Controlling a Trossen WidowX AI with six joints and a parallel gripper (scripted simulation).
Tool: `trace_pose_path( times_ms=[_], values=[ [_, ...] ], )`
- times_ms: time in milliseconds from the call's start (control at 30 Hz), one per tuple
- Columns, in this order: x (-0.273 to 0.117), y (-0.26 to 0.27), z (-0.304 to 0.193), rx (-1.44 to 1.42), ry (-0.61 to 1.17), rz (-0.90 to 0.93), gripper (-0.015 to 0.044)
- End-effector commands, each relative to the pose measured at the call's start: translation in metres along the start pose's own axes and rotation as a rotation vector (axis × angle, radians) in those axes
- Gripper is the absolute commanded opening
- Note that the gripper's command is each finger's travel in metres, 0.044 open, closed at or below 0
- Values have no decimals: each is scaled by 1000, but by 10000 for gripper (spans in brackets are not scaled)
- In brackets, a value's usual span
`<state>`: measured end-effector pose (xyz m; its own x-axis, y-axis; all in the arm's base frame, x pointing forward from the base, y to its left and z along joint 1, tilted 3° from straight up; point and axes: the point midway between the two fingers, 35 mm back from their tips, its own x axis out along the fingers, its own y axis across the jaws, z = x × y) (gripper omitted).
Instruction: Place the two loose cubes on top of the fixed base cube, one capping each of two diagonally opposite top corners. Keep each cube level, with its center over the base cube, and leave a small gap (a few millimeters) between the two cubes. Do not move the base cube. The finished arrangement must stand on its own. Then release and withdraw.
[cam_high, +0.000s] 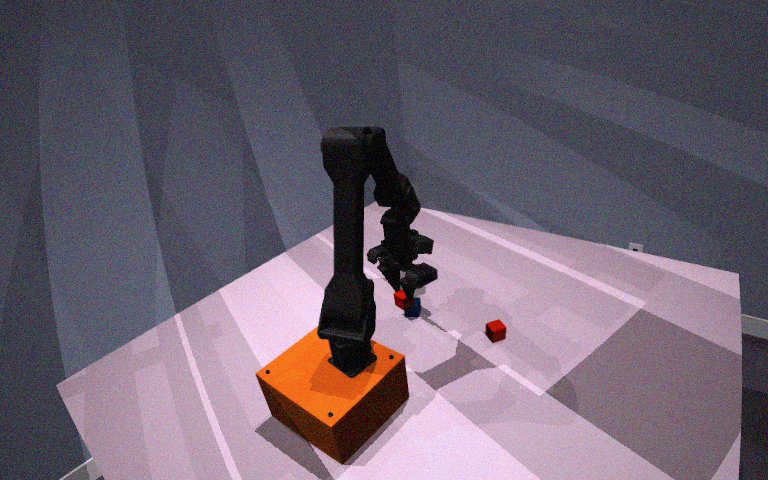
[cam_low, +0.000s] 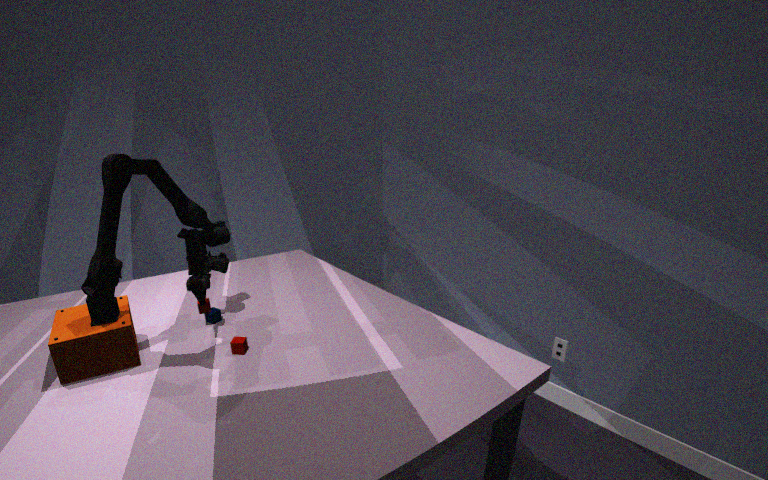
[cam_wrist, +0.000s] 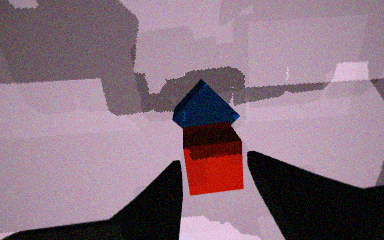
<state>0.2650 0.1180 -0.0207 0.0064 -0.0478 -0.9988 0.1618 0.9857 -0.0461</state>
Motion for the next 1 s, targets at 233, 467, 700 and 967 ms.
trace_pose_path(
  times_ms=[233,467,700,967],
  values=[
    [-23,1,1,1,-2,2,205],
    [-25,-15,16,-113,-2,7,265],
    [-34,-52,43,-336,-2,16,265],
    [-44,-99,66,-600,-8,18,265]
  ],
)
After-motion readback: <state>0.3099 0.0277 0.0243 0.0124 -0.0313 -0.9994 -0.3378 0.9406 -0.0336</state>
